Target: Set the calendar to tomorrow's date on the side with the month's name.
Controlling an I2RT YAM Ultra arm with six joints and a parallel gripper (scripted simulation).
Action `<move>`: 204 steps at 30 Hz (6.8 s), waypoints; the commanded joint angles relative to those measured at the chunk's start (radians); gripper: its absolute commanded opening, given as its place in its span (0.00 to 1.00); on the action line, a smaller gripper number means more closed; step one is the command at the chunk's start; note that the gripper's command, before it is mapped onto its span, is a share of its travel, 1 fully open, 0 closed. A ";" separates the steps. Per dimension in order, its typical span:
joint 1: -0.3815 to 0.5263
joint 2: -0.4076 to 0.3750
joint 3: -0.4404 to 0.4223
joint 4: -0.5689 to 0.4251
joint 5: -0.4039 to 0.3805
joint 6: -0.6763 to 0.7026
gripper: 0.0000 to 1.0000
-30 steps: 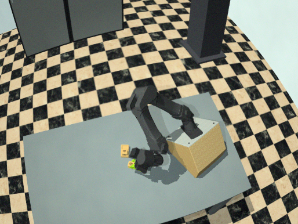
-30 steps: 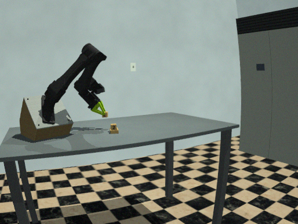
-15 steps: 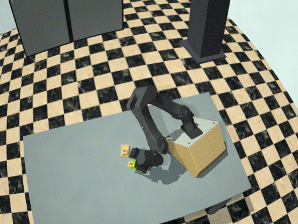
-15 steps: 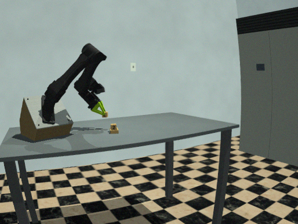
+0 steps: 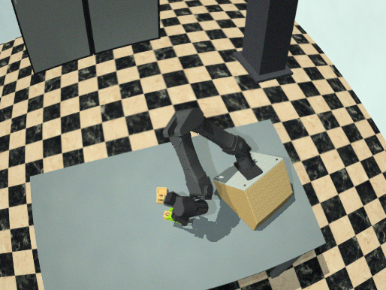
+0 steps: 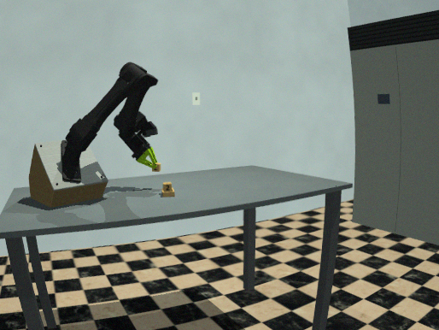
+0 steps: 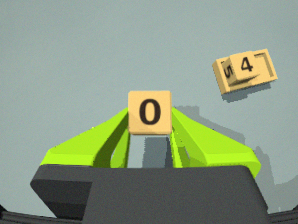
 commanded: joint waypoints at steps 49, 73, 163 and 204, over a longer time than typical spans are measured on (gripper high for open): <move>-0.077 -0.132 0.395 -1.157 -0.366 0.552 0.26; -0.242 -0.038 0.751 -1.600 -0.747 0.540 0.26; -0.471 0.280 1.293 -2.041 -1.151 0.396 0.26; -0.517 0.349 1.315 -1.998 -1.133 0.353 0.26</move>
